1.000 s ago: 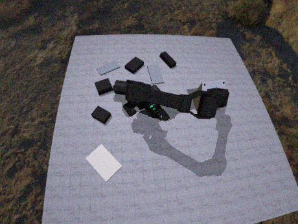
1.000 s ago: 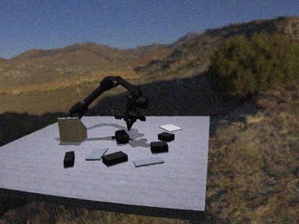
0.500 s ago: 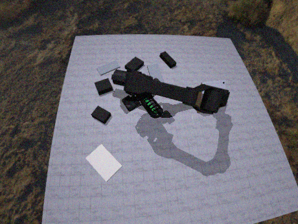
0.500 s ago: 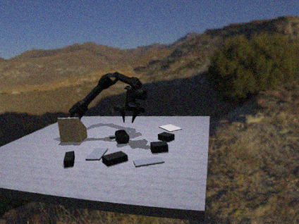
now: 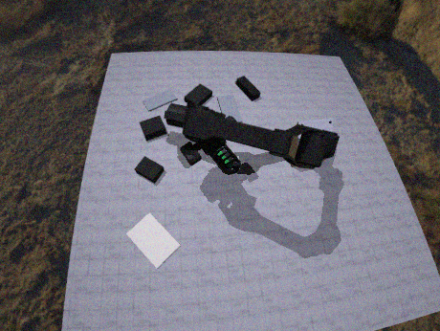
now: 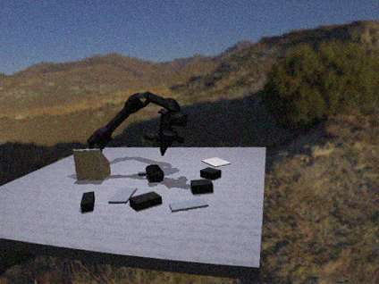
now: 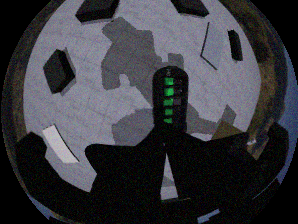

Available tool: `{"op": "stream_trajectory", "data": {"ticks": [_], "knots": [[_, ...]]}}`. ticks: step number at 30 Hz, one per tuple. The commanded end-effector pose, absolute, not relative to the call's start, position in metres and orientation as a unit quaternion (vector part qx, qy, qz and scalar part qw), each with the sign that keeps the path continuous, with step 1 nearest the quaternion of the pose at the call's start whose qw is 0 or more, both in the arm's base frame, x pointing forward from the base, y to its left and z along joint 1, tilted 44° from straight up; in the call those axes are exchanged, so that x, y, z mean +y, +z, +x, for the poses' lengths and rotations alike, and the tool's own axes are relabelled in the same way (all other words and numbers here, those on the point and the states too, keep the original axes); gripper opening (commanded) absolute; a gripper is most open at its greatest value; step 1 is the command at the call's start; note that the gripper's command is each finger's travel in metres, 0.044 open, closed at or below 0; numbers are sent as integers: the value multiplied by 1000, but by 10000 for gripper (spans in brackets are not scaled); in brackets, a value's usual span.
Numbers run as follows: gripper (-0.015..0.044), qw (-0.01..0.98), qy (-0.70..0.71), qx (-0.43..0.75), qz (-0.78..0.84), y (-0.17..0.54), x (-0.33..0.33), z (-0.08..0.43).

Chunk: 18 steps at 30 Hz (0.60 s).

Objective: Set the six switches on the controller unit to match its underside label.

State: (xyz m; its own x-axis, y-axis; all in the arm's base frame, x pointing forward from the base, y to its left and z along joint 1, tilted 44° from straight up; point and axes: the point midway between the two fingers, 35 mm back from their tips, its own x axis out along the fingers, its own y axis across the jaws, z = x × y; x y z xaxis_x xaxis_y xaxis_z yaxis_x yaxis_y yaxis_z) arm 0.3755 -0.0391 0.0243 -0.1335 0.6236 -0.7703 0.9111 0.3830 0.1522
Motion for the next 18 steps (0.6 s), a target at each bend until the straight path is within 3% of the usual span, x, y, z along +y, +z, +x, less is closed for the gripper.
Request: {"op": "stream_trajectory", "data": {"ticks": [1,18], "knots": [[0,398,-181,732,522,24,-39,375],[440,397,-181,731,525,24,-39,375]]}}
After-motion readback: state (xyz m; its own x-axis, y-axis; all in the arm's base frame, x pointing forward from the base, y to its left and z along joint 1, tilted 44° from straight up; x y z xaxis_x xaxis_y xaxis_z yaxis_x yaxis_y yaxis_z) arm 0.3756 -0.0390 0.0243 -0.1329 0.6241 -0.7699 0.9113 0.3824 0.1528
